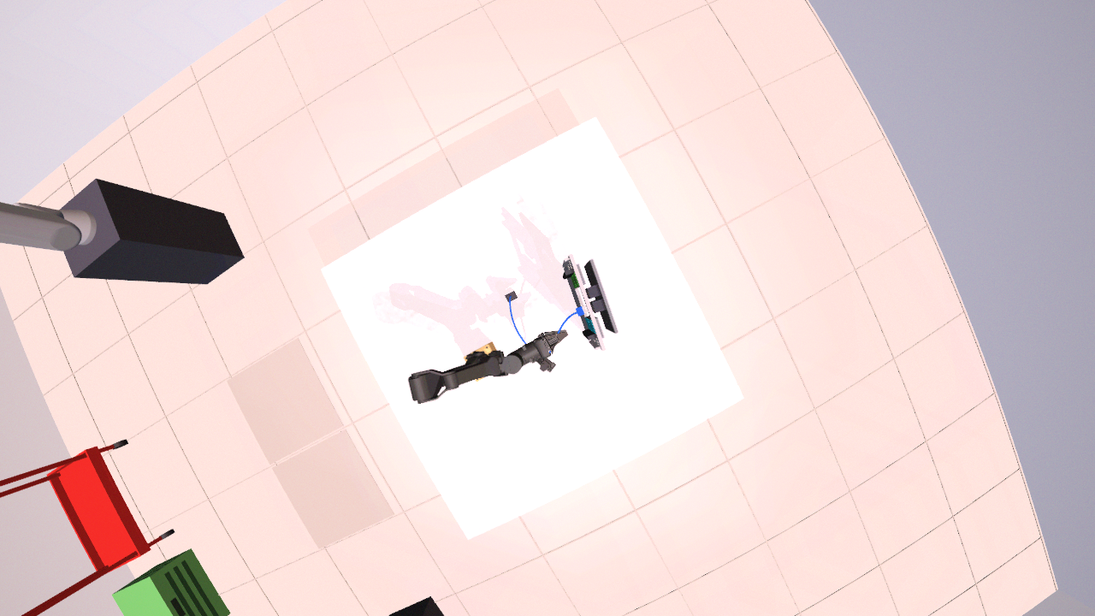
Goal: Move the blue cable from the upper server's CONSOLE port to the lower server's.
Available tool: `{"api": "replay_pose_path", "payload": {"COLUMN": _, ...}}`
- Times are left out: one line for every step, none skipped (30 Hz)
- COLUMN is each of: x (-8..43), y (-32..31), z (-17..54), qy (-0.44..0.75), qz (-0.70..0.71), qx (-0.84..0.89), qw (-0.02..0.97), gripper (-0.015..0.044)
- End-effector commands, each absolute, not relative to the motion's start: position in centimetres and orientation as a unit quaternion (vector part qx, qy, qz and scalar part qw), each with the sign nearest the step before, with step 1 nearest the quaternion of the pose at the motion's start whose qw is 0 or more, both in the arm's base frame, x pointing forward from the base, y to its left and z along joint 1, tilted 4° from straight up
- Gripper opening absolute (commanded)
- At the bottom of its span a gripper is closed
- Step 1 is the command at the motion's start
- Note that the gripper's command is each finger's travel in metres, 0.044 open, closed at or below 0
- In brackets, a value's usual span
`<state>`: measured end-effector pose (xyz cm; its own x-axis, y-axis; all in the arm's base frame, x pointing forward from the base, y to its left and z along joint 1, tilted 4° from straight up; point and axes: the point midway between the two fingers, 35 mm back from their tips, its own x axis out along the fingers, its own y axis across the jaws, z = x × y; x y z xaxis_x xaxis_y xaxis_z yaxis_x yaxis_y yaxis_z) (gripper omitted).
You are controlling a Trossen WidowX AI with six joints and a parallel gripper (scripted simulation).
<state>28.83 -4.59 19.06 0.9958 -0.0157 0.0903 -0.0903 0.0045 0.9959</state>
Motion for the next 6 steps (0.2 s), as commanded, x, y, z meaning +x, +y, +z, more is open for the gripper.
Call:
{"api": "replay_pose_path", "payload": {"x": 28.84, "y": -4.59, "z": 19.01, "qy": -0.037, "qz": 0.026, "qx": 0.705, "qw": 0.708, "gripper": 0.044}}
{"api": "replay_pose_path", "payload": {"x": 28.84, "y": -4.59, "z": 19.01, "qy": -0.037, "qz": 0.026, "qx": 0.705, "qw": 0.708, "gripper": 0.044}}
{"api": "replay_pose_path", "payload": {"x": 28.84, "y": -4.59, "z": 19.01, "qy": -0.037, "qz": 0.026, "qx": 0.705, "qw": 0.708, "gripper": 0.044}}
{"api": "replay_pose_path", "payload": {"x": 28.84, "y": -4.59, "z": 19.01, "qy": -0.037, "qz": 0.026, "qx": 0.705, "qw": 0.708, "gripper": 0.044}}
{"api": "replay_pose_path", "payload": {"x": 28.84, "y": -4.59, "z": 19.01, "qy": -0.037, "qz": 0.026, "qx": 0.705, "qw": 0.708, "gripper": 0.044}}
{"api": "replay_pose_path", "payload": {"x": 28.84, "y": -4.59, "z": 19.01, "qy": -0.037, "qz": 0.026, "qx": 0.705, "qw": 0.708, "gripper": 0.044}}
